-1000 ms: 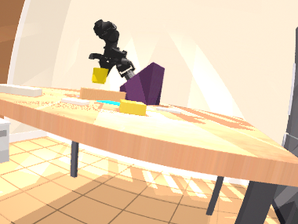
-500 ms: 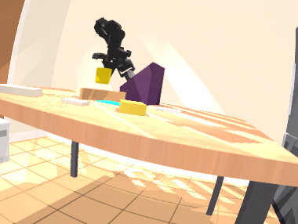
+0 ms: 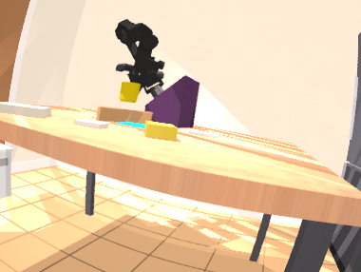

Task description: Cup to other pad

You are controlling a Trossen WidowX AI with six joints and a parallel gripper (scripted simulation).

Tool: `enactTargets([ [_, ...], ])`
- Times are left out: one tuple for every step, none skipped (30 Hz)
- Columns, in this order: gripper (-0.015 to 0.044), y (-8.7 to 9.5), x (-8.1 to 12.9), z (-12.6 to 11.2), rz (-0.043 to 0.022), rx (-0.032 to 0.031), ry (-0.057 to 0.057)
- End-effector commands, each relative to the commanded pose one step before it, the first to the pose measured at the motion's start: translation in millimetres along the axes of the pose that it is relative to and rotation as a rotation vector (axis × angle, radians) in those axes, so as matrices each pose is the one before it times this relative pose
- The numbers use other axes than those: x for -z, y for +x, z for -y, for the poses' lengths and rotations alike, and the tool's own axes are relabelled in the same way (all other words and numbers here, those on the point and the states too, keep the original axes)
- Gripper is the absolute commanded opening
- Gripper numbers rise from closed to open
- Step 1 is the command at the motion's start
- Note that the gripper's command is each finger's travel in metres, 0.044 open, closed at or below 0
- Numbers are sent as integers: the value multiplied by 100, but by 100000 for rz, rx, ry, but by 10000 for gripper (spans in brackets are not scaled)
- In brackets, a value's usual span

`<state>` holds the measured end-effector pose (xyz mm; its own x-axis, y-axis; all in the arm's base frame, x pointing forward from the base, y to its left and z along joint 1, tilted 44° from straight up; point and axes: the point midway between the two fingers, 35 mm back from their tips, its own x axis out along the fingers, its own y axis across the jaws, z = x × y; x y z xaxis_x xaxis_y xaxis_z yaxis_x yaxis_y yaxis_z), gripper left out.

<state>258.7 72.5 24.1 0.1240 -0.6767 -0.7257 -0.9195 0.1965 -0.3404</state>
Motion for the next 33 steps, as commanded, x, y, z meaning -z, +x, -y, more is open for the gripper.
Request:
enactTargets([
  [0,-127,-838,9,730,-113,587],
  [0,-8,-183,-17,10,0,5],
  [0,-8,-183,-17,10,0,5],
  [0,-8,-183,-17,10,0,5],
  [0,-8,-183,-17,10,0,5],
  [0,-8,-183,-17,10,0,5],
  [0,-8,-183,-17,10,0,5],
  [0,-8,-183,-16,10,0,5],
  [0,-8,-183,-16,10,0,5],
  [0,-9,-183,-16,10,0,5],
  [0,-9,-183,-16,10,0,5],
  [0,-9,-183,-16,10,0,5],
  [0,-9,-184,-16,10,0,5],
  [0,-9,-184,-16,10,0,5],
  [0,-9,-184,-16,10,0,5],
  [0,-9,-185,-16,10,0,5],
  [0,-9,-185,-16,10,0,5],
  [0,-10,-185,-16,10,0,5],
  [0,-10,-186,-16,10,0,5],
  [0,-10,-186,-16,10,0,5],
  [0,-10,-187,-16,10,0,5],
  [0,-10,-188,-16,11,0,5],
  [0,-10,-189,-16,11,0,5],
  [0,-11,-190,-16,11,0,5],
  [0,-11,-190,-17,11,0,5],
  [0,-11,-190,-17,11,0,5],
  [0,-11,-190,-17,11,0,5],
  [0,-11,-189,-18,11,0,5],
  [0,-11,-189,-18,11,0,5],
  [0,-11,-189,-19,11,0,5],
  [0,-11,-189,-19,11,0,5],
  [0,-11,-194,-21,11,0,5],
  [0,-11,-195,-22,11,0,5],
])
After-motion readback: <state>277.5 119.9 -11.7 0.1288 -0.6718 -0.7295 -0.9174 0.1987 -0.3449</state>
